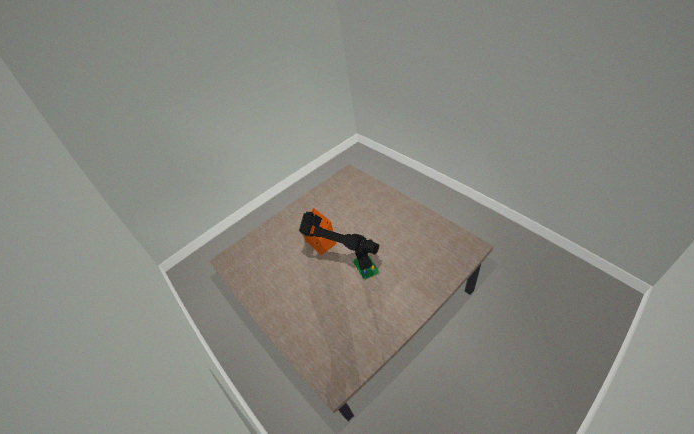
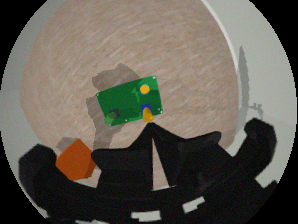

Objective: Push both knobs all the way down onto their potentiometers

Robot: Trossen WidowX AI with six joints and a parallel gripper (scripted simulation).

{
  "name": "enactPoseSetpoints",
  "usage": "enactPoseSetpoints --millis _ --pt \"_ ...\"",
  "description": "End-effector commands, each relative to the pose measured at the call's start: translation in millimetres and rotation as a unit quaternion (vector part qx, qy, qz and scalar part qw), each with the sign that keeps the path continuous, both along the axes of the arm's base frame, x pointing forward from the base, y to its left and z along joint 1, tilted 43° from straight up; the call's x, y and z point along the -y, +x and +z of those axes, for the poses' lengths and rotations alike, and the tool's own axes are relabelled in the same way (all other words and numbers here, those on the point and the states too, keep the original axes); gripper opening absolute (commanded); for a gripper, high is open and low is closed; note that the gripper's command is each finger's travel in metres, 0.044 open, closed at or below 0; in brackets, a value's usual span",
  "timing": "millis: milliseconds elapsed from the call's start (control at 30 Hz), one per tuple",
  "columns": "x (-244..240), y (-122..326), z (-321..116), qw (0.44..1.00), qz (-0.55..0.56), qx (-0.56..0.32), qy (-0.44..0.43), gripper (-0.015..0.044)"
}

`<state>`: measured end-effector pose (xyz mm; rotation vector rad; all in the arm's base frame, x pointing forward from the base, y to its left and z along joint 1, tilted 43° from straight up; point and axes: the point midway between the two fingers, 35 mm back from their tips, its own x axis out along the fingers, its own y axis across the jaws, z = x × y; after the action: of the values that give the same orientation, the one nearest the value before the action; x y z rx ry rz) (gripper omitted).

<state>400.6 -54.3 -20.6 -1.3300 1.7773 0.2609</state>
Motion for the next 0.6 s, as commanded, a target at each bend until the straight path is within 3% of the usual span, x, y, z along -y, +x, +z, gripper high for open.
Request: enactPoseSetpoints --millis 0,567 --pt "2 -1 -4 1.000 0.003 -0.004 -0.002 0.0000" --pt "14 -2 -16 1.000 0.003 -0.004 -0.003 0.0000"
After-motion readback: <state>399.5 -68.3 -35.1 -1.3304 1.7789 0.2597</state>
